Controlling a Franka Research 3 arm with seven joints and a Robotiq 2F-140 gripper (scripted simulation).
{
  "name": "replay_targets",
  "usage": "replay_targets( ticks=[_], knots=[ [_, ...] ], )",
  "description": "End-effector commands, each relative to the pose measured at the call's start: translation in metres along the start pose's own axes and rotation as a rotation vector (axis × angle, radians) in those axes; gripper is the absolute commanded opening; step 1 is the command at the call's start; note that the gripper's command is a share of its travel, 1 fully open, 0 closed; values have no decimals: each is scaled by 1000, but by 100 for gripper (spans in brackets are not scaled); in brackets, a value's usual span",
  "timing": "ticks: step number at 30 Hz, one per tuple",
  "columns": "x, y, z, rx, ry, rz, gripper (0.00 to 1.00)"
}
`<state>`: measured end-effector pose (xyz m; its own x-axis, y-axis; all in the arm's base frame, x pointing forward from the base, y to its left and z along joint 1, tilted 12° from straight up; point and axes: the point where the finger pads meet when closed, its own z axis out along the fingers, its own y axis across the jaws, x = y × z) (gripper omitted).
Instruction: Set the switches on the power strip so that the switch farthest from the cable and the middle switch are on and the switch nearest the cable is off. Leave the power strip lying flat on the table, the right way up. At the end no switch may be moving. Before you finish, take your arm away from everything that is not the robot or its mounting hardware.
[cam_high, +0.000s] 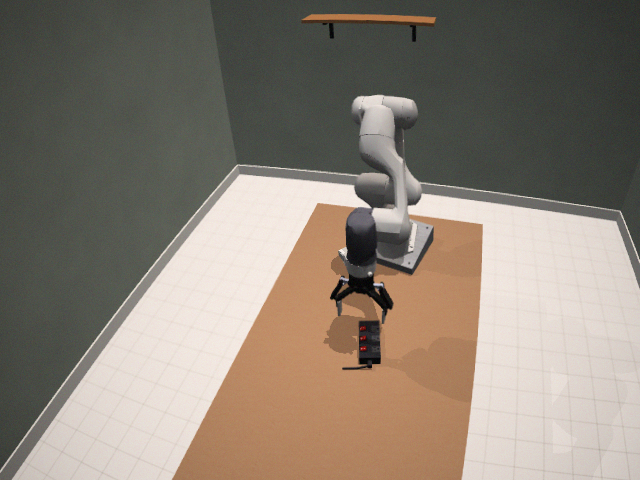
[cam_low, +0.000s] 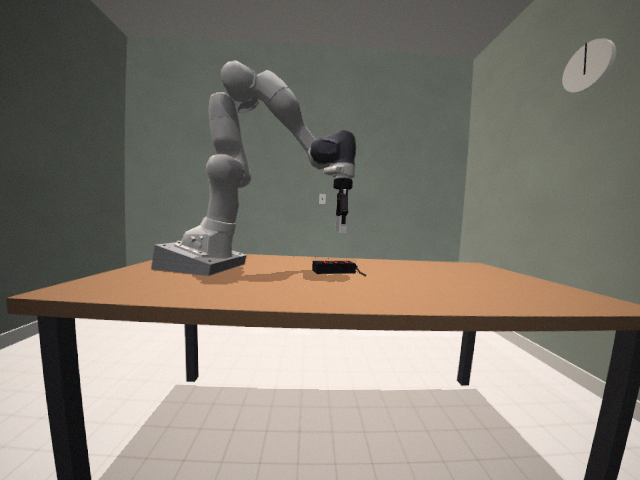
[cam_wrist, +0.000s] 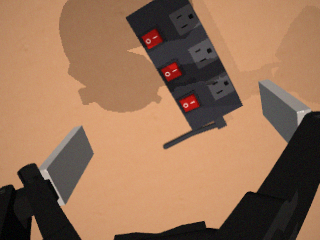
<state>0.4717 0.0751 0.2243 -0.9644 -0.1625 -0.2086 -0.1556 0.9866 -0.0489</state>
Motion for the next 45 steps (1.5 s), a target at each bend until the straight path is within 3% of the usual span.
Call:
replay_targets(
  ticks=[1, 8, 11, 13, 16, 18, 19, 45],
  knots=[
    [-1, -1, -1, 2, 0, -12, 100],
    [0, -1, -1, 2, 0, -15, 100],
    [22, -1, 19, 2, 0, -110, 100],
    [22, -1, 19, 2, 0, -110, 100],
    [53, -1, 46, 2, 0, -240, 100],
    [58, -1, 49, 1, 0, -259, 100],
    [58, -1, 49, 1, 0, -259, 0],
    [58, -1, 49, 1, 0, -259, 0]
  ],
)
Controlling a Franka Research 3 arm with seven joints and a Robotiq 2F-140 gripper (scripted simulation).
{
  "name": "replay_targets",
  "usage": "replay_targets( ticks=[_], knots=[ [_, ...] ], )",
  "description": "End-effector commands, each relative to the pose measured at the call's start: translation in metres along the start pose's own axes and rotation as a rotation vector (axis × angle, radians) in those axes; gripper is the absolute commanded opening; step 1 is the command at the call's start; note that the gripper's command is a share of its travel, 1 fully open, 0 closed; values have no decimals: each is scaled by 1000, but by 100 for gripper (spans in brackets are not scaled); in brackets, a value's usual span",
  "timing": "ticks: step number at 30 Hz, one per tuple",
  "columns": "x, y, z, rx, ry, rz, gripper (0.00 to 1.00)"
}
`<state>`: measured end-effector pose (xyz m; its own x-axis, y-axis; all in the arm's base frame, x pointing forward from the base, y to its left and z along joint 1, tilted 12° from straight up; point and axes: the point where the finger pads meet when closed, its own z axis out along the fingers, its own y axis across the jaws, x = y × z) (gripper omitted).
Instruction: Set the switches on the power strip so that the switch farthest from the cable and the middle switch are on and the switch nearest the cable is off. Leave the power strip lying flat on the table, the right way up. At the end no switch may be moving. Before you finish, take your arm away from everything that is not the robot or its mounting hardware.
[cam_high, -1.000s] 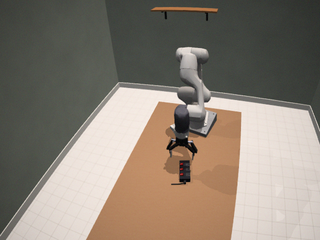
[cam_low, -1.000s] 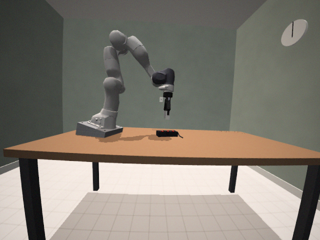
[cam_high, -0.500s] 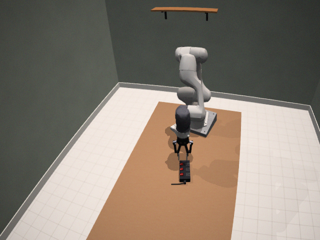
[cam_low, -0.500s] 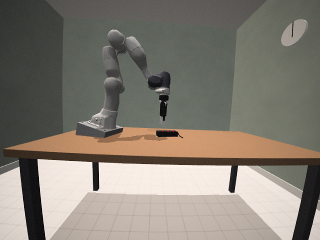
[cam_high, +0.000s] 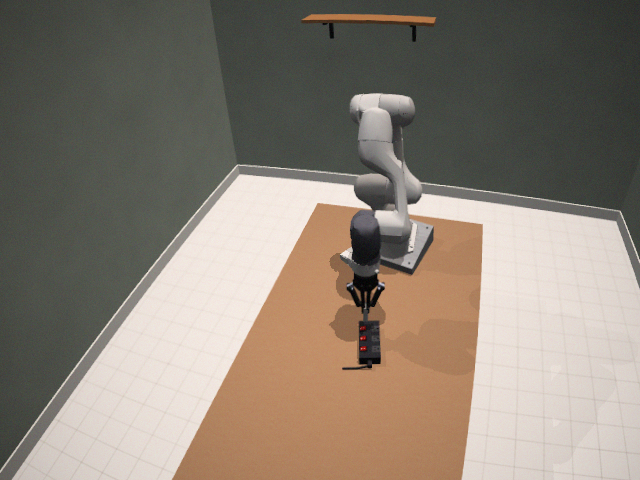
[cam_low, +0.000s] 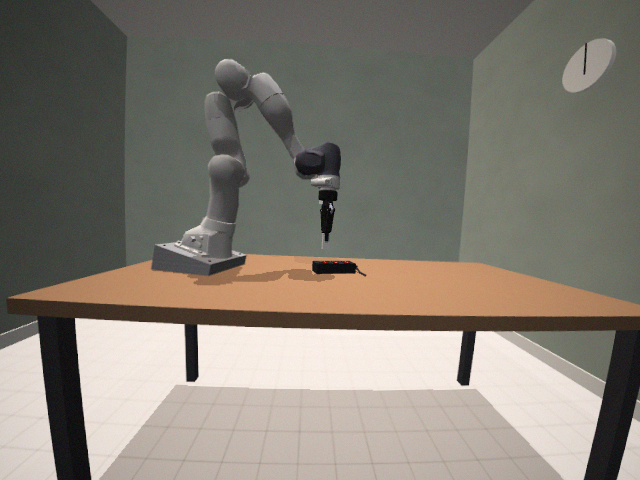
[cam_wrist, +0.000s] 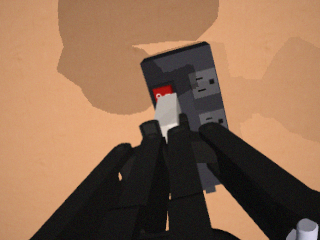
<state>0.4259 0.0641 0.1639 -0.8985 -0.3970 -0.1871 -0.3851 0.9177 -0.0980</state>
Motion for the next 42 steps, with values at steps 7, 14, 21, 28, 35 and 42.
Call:
replay_targets(
  ticks=[7, 14, 21, 28, 35, 42],
  knots=[
    [0, 0, 0, 2, -3, -14, 0],
    [0, 0, 1, 2, -3, -14, 0],
    [0, 0, 3, 2, -3, -14, 0],
    [0, 0, 9, 2, -4, -14, 0],
    [0, -1, 16, 2, -4, -14, 0],
    [0, -1, 24, 2, -4, -14, 0]
  ],
)
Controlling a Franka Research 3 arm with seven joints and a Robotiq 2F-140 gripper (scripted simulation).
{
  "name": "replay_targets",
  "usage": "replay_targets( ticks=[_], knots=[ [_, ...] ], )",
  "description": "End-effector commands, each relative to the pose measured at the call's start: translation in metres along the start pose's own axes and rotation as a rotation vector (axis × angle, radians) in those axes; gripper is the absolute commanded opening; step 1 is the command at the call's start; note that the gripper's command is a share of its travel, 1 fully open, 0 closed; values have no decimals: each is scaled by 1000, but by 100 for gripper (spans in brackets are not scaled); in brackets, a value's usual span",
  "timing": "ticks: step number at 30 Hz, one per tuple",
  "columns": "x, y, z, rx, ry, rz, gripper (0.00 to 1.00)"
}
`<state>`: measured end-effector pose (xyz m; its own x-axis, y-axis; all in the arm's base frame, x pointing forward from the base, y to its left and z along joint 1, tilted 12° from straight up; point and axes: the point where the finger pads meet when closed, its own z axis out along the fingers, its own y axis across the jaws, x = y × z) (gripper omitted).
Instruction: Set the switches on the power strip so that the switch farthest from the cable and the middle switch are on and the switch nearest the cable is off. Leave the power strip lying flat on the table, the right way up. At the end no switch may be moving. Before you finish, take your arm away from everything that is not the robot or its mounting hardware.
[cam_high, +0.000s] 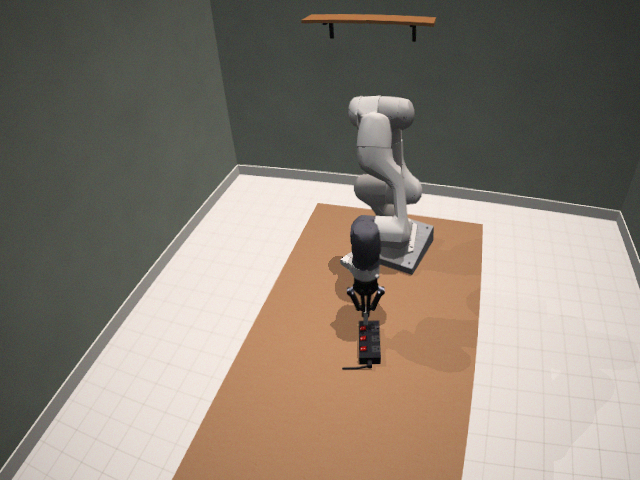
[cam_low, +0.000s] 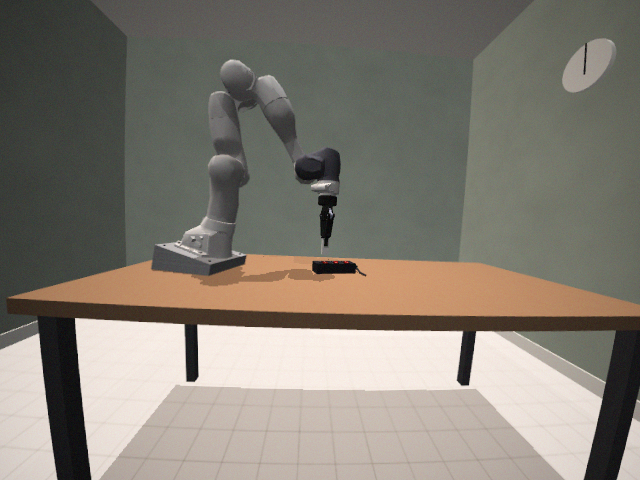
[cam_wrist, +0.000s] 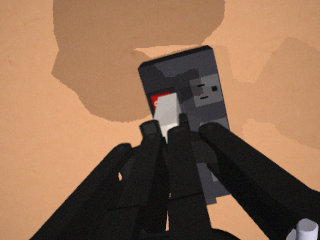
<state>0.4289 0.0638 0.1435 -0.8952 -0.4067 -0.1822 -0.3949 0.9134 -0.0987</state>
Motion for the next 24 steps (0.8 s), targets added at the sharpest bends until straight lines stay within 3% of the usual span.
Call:
replay_targets(
  ticks=[1, 24],
  knots=[
    [-2, -1, 5, 3, -7, -3, 0],
    [-2, -1, 23, 3, -7, -3, 0]
  ],
)
